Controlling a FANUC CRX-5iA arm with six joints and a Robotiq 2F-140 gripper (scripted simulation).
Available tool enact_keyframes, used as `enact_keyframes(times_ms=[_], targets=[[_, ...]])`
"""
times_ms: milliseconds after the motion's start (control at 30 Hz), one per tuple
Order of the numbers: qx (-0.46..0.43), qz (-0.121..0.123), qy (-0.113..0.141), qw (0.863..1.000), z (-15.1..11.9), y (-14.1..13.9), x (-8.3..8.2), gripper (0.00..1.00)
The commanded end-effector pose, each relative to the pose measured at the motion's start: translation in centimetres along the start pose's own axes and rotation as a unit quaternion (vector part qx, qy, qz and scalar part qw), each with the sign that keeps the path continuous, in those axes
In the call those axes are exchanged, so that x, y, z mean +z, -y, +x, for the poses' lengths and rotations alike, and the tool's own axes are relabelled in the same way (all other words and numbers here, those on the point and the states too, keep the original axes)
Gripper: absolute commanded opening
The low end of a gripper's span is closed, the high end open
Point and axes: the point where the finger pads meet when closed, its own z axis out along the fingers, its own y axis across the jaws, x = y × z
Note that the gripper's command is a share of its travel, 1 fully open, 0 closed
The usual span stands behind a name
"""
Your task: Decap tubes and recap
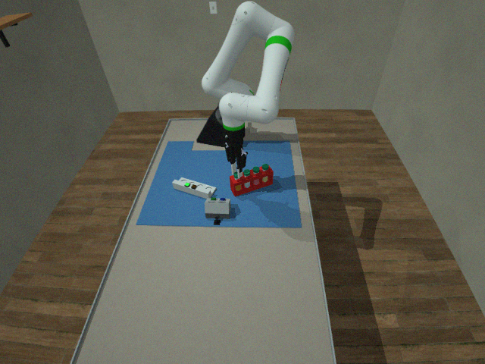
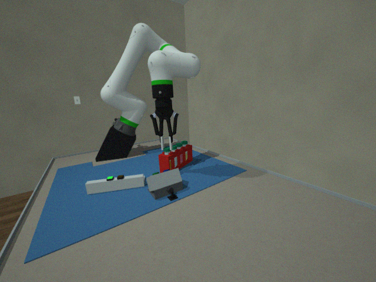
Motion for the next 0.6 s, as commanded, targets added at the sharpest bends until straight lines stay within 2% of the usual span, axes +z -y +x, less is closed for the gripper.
enact_keyframes(times_ms=[0,33,67,567], targets=[[0.0,0.0,0.0,1.0,0.02,0.0,-0.02,0.0],[0.0,0.0,0.0,1.0,0.02,0.0,-0.02,0.0],[0.0,0.0,0.0,1.0,0.02,0.0,-0.02,0.35],[0.0,0.0,0.0,1.0,0.02,0.0,-0.02,0.35]])
